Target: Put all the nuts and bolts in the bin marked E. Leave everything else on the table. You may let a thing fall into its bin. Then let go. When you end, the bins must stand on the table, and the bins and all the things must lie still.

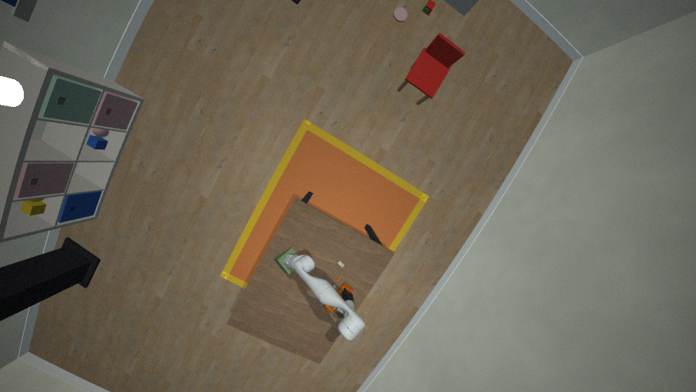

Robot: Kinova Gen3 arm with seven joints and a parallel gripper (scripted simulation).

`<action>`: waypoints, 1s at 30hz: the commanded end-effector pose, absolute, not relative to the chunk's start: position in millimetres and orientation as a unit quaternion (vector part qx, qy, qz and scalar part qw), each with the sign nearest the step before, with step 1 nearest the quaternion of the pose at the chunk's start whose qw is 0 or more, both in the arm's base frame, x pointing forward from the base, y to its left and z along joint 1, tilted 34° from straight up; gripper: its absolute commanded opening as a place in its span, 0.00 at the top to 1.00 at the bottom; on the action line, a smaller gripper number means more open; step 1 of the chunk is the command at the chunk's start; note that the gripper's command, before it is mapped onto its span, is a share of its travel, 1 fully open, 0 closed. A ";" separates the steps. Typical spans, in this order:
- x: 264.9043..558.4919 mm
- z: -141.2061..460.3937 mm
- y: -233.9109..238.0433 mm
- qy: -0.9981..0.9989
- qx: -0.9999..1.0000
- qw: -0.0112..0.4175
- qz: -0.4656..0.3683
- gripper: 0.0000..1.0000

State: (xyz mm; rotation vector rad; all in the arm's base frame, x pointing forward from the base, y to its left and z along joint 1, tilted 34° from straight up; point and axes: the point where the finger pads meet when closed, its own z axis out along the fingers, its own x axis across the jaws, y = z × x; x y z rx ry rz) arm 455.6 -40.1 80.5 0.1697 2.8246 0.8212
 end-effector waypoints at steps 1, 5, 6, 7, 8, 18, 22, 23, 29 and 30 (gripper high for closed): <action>456.1 84.1 -43.2 0.954 0.058 0.100 0.276 0.36; 454.9 88.5 -46.0 0.954 0.058 0.100 0.276 0.36; 454.6 89.6 -46.6 0.954 0.058 0.100 0.276 0.36; 454.3 90.7 -47.3 0.954 0.058 0.100 0.276 0.36; 454.0 91.8 -48.0 0.954 0.058 0.100 0.276 0.36; 451.2 102.1 -54.4 0.954 0.058 0.100 0.276 0.36; 451.6 102.1 -54.5 0.954 0.058 0.100 0.276 0.36; 451.6 102.1 -54.5 0.954 0.058 0.100 0.276 0.36; 414.7 106.6 -35.6 0.940 0.176 0.064 0.286 0.36; 407.3 107.5 -31.8 0.935 0.200 0.057 0.288 0.36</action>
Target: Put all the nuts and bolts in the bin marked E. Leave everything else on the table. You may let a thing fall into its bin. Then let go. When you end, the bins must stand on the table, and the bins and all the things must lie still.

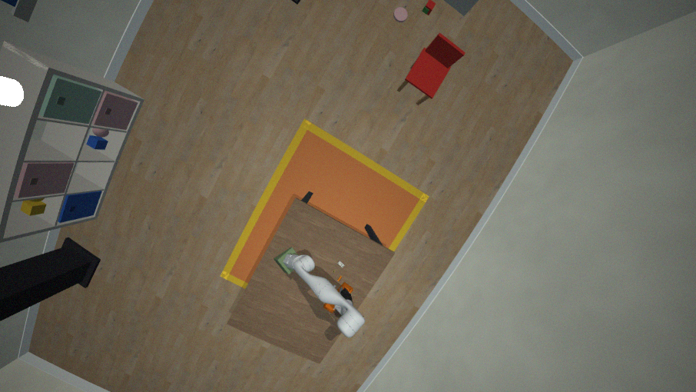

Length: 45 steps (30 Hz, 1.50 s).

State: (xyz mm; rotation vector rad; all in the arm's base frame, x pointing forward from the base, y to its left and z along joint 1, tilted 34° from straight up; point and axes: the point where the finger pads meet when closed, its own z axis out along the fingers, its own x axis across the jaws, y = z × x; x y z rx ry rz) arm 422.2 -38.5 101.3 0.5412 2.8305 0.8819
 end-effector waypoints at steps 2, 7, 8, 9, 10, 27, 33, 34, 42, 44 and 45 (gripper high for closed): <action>399.9 108.4 -28.0 0.930 0.223 0.050 0.289 0.36; 370.5 112.0 -12.8 0.917 0.270 0.035 0.291 0.36; 363.1 113.0 -9.1 0.917 0.270 0.035 0.291 0.36; 355.7 113.9 -5.3 0.917 0.270 0.035 0.291 0.36; 348.4 114.8 -1.5 0.917 0.270 0.035 0.291 0.36; 301.7 120.4 22.5 0.917 0.270 0.035 0.292 0.36; 302.1 120.5 22.4 0.917 0.270 0.035 0.292 0.36; 302.1 120.5 22.4 0.917 0.270 0.035 0.292 0.36; 302.0 120.5 22.4 0.917 0.270 0.035 0.292 0.36; 302.1 120.4 22.3 0.917 0.270 0.035 0.292 0.36; 302.0 120.5 22.4 0.917 0.270 0.035 0.292 0.36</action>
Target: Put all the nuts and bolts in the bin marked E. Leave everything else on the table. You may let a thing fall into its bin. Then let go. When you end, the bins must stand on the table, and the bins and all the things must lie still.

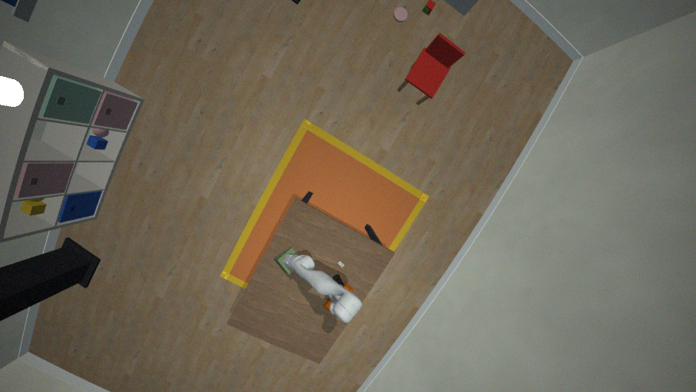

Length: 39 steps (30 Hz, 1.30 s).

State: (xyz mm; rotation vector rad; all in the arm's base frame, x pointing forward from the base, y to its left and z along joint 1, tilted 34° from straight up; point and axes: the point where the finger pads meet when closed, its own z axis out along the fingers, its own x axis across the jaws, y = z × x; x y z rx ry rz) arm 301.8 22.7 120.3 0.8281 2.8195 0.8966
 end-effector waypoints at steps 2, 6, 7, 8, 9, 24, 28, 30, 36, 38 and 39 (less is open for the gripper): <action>302.0 120.5 22.3 0.917 0.270 0.035 0.292 0.36; 302.0 120.4 22.3 0.917 0.270 0.035 0.292 0.36; 302.0 120.4 22.3 0.917 0.270 0.035 0.292 0.36; 302.0 120.4 22.3 0.917 0.270 0.035 0.292 0.36; 302.0 120.4 22.3 0.917 0.270 0.035 0.292 0.36; 307.8 84.0 46.7 0.917 0.270 0.035 0.292 0.36; 309.4 77.3 50.8 0.917 0.270 0.035 0.292 0.36; 310.1 73.6 53.1 0.917 0.270 0.035 0.292 0.36; 310.4 73.5 52.6 0.917 0.270 0.035 0.292 0.36; 311.0 73.4 52.4 0.917 0.270 0.035 0.292 0.36; 311.4 73.4 52.3 0.917 0.270 0.035 0.292 0.36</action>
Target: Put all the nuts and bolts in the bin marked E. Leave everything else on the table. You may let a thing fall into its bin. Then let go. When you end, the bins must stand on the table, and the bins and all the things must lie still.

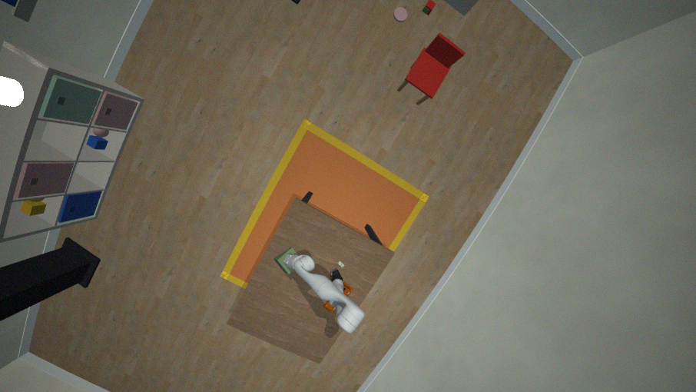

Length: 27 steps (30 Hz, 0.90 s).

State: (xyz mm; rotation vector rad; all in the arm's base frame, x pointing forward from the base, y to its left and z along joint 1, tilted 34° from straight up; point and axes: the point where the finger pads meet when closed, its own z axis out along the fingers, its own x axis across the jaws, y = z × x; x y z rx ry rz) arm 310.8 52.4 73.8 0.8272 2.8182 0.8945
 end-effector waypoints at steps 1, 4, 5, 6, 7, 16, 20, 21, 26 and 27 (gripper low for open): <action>311.7 73.5 52.2 0.917 0.270 0.035 0.292 0.36; 312.0 73.5 52.1 0.917 0.270 0.035 0.292 0.36; 312.2 73.5 52.0 0.917 0.270 0.035 0.292 0.36; 312.5 73.5 52.0 0.917 0.270 0.035 0.292 0.36; 312.7 73.5 51.9 0.917 0.270 0.035 0.292 0.36; 315.3 66.1 56.7 0.917 0.270 0.035 0.292 0.36; 315.5 63.8 58.2 0.917 0.270 0.035 0.292 0.36; 315.5 63.8 58.2 0.917 0.270 0.035 0.292 0.36; 315.7 63.7 57.9 0.917 0.270 0.035 0.292 0.36; 315.9 63.7 57.9 0.917 0.270 0.035 0.292 0.36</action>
